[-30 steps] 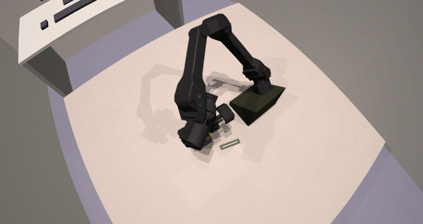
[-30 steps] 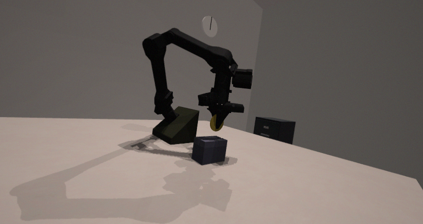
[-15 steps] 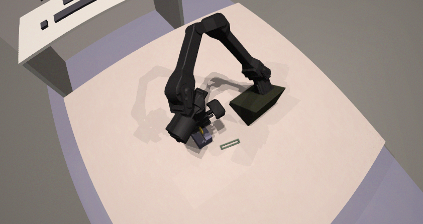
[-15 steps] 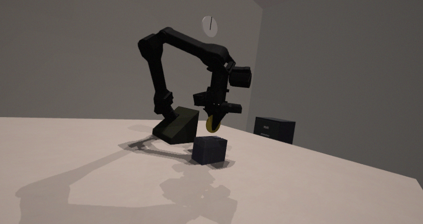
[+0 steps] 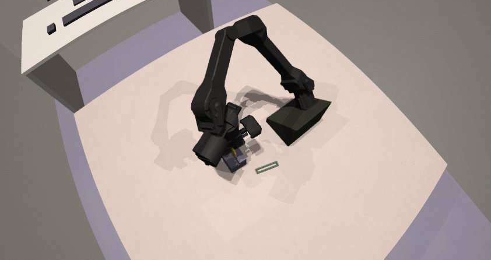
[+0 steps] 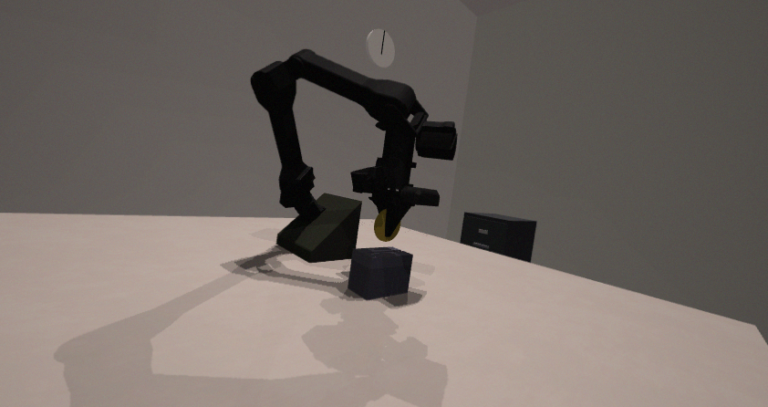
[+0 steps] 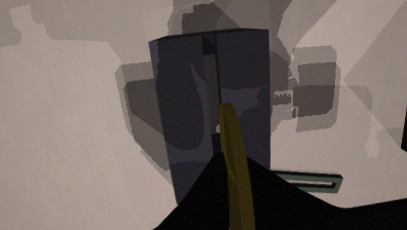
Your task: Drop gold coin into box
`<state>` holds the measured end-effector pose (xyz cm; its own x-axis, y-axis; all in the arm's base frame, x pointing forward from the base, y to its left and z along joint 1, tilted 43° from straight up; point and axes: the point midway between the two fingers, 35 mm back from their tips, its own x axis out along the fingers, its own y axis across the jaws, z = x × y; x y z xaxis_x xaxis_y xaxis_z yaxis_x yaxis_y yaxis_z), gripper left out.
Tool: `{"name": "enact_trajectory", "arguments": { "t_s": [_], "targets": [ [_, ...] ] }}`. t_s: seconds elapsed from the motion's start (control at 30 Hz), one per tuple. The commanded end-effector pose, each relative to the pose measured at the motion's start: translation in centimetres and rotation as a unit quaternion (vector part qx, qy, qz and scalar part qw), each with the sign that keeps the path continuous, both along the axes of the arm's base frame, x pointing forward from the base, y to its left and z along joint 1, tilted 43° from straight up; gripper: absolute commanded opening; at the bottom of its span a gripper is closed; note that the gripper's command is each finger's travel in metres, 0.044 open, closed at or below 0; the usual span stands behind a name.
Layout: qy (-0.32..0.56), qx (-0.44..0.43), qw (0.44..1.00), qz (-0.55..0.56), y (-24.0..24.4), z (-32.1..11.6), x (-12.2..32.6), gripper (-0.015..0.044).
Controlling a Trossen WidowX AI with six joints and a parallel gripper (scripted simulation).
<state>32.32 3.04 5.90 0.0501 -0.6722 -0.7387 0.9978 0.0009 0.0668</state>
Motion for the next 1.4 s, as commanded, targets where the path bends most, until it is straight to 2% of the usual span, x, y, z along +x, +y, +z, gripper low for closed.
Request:
{"name": "enact_trajectory", "arguments": {
  "t_s": [0.0,1.37],
  "targets": [
    [0.001,0.000,1.000,0.002,-0.1,0.2,0.1,0.0000],
    [0.004,-0.001,1.000,0.003,-1.5,-1.1,0.2,0.0000]
  ]
}}
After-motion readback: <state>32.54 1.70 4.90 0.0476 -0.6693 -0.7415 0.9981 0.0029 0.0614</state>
